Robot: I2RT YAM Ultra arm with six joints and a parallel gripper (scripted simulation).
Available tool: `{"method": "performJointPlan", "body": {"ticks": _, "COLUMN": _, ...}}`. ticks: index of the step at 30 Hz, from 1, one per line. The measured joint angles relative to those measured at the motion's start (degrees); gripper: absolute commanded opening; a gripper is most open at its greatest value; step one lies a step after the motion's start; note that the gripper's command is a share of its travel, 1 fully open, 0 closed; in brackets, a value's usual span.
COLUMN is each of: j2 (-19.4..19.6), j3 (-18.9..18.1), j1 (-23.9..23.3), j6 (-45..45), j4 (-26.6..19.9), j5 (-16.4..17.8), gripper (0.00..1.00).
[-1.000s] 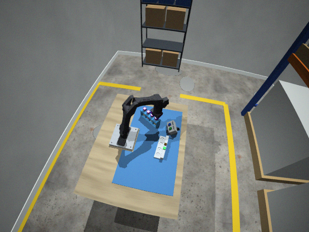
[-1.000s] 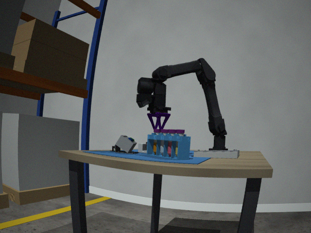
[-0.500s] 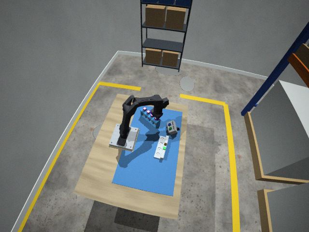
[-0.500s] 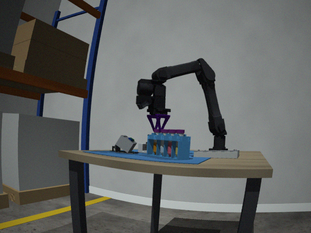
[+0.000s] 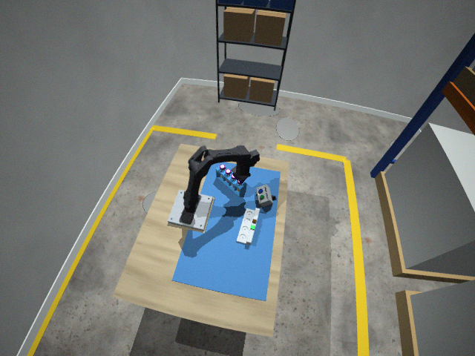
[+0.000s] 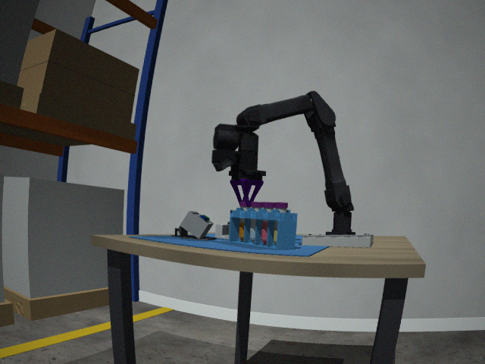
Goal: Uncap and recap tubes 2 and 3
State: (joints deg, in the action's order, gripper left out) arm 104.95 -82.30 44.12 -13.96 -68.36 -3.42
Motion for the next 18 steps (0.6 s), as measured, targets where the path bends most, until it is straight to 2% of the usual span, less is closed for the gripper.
{"method": "performJointPlan", "body": {"ticks": 18, "j2": 0.0, "j3": 0.0, "j1": 0.0, "j6": 2.2, "j4": -0.1, "j5": 0.0, "gripper": 0.0}}
